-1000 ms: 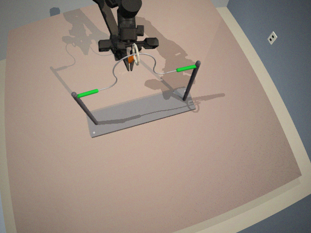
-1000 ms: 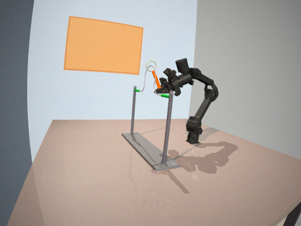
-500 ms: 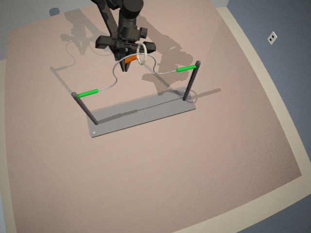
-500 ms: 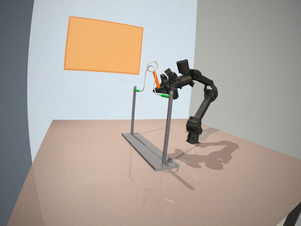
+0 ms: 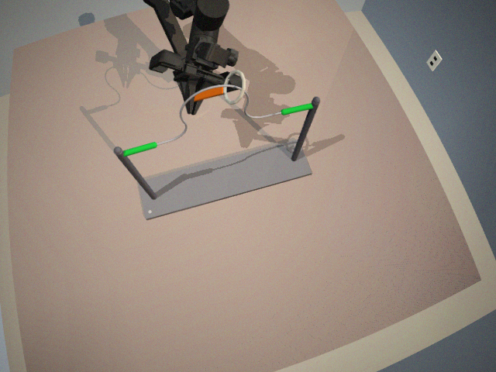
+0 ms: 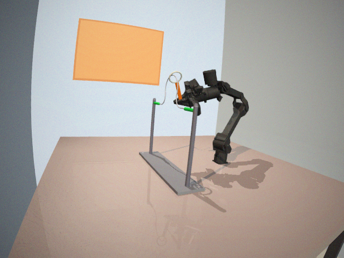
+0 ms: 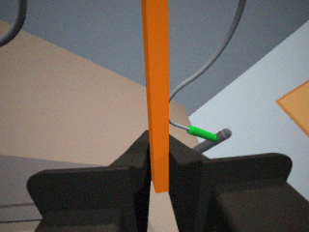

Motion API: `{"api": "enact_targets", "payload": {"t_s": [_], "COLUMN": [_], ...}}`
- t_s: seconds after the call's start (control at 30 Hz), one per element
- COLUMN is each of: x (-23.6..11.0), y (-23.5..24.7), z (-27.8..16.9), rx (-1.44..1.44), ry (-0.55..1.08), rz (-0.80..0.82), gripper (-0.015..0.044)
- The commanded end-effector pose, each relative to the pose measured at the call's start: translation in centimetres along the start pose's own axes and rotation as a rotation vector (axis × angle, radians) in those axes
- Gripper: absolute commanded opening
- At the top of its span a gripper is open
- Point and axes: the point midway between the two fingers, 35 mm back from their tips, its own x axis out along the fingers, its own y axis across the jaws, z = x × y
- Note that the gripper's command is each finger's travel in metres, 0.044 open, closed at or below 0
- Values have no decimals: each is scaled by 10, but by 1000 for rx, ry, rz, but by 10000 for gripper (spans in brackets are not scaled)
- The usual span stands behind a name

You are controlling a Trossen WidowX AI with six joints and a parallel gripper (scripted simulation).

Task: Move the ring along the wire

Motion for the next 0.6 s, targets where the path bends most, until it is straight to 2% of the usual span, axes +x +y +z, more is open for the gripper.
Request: {"api": "enact_targets", "payload": {"t_s": [0.0, 0.57], "x": [0, 0], "y": [-4, -18], "z": [0, 2], "rx": [-48, -281], "ry": [-7, -38], "rz": [-31, -164], "gripper": [-150, -150]}}
